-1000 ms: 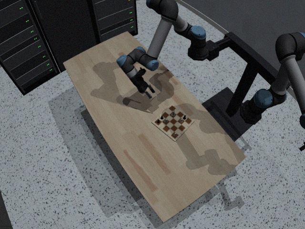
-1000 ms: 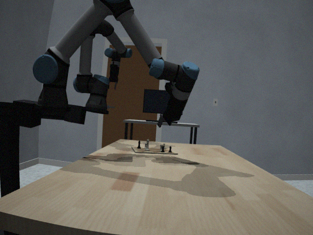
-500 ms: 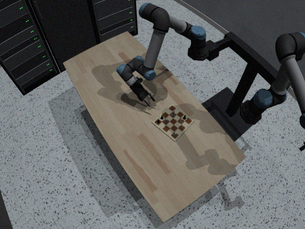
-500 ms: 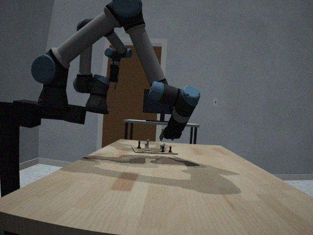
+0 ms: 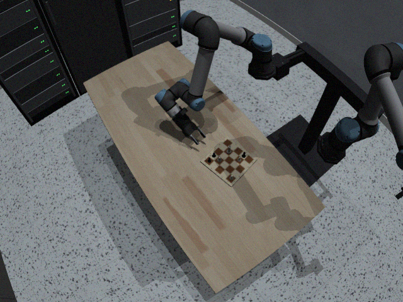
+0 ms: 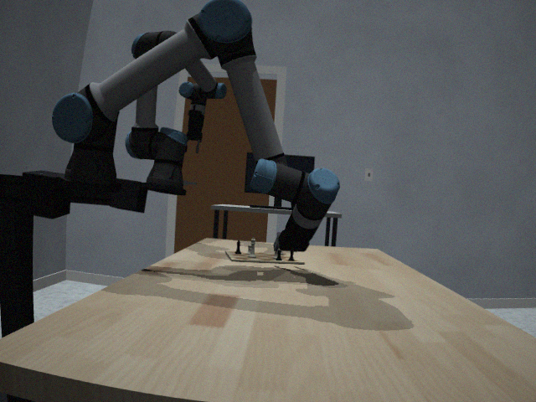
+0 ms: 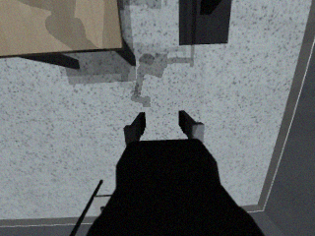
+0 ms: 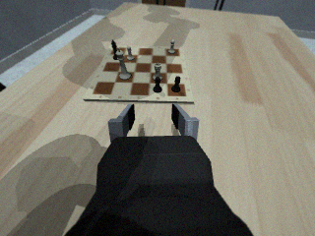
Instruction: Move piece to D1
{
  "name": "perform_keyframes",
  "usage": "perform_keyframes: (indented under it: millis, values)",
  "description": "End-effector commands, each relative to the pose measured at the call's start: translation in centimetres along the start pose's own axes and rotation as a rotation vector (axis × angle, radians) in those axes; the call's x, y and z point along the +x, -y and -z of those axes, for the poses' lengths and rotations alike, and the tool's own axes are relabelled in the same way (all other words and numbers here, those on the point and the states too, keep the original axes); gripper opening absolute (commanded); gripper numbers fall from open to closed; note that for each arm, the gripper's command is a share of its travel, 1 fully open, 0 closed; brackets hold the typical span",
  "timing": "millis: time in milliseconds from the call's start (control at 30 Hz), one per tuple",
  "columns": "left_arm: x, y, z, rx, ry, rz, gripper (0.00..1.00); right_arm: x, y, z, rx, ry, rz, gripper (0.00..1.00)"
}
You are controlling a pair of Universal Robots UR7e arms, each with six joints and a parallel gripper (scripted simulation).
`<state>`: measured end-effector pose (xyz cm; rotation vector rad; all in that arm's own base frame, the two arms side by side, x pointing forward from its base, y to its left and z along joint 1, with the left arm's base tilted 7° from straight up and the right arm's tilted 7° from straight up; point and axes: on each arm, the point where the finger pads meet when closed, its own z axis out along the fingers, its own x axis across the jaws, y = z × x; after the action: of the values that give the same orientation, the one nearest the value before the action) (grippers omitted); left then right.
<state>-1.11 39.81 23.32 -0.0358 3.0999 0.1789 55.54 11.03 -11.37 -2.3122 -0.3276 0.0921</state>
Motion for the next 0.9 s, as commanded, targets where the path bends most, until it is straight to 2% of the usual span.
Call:
perform_keyframes:
  millis: [0,867]
  values:
    - [-0.01,-0.03,0.04,-0.001,0.0,0.0,1.0,0.09,-0.28,-0.26,0.01,-0.006,-0.016,1.0]
    - [-0.01,-0.03,0.04,-0.001,0.0,0.0,1.0,0.1,-0.41,-0.38,0.015,-0.007,-0.023,1.0]
